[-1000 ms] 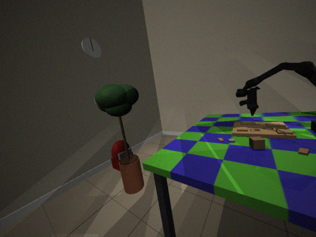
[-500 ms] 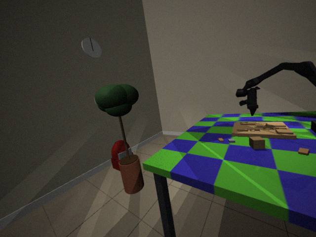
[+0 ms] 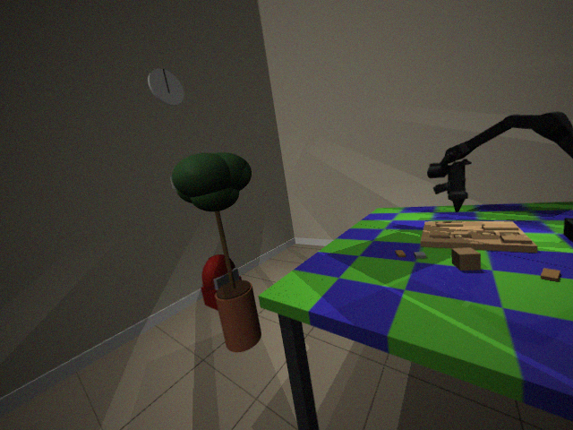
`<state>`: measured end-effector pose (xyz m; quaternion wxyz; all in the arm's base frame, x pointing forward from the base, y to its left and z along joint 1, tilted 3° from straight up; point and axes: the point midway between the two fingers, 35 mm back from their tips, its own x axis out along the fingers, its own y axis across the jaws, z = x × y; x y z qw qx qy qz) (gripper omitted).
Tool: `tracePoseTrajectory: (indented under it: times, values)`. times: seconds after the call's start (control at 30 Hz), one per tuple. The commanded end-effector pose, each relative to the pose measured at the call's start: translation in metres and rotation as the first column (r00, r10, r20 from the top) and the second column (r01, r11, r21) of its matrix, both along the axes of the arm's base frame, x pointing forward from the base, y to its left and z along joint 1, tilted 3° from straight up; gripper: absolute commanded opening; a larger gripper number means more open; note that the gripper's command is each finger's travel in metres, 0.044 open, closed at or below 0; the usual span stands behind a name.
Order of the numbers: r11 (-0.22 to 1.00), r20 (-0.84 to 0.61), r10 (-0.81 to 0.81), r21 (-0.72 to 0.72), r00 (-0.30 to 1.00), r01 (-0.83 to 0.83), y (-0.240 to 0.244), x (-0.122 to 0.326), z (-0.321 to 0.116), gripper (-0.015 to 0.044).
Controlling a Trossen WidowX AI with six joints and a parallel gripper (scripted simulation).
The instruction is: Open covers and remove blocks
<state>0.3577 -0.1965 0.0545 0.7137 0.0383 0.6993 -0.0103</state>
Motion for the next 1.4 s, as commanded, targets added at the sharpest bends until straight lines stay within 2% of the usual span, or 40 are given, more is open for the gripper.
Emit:
tracePoseTrajectory:
  times: [0.0, 1.37]
  values:
    - [1.000, -0.003, -0.004, -0.002, 1.000, 0.004, 0.000, -0.001, -0.004, 0.0000]
    - [1.000, -0.004, -0.004, -0.002, 1.000, 0.004, 0.001, 0.000, -0.044, 0.0000]
